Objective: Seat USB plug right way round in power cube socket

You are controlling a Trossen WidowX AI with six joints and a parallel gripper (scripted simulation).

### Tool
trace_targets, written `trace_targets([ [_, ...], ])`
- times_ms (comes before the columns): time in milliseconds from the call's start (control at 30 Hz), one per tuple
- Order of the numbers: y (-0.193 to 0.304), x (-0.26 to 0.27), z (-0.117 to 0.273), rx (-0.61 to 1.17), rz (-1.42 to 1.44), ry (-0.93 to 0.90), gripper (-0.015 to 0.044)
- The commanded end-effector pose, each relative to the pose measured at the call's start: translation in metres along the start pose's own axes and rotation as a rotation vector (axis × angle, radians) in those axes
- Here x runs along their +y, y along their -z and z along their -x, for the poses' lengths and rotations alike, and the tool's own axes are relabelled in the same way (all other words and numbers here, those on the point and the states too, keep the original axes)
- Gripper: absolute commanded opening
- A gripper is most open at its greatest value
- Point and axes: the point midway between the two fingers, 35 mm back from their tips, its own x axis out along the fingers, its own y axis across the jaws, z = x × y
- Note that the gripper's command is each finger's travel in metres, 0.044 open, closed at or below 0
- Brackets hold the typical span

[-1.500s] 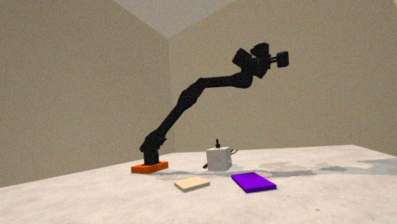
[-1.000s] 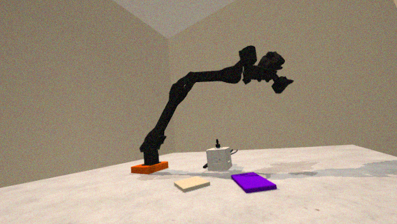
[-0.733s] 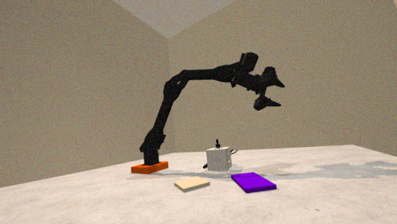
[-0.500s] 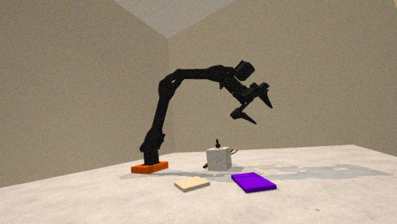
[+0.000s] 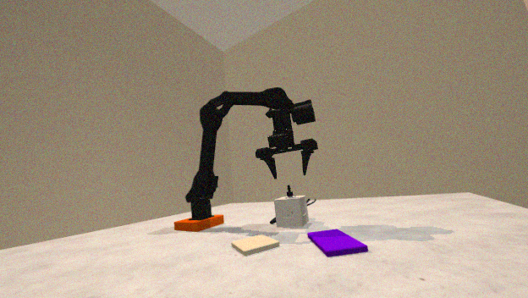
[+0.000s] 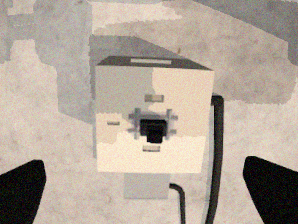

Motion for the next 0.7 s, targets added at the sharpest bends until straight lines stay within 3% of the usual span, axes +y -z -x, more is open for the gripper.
trace_targets([
  [0,-0.003,-0.005,-0.001,-0.011,-0.011,0.017,0.0440],
  [667,-0.003,-0.005,-0.015,-0.011,-0.011,0.017,0.0440],
])
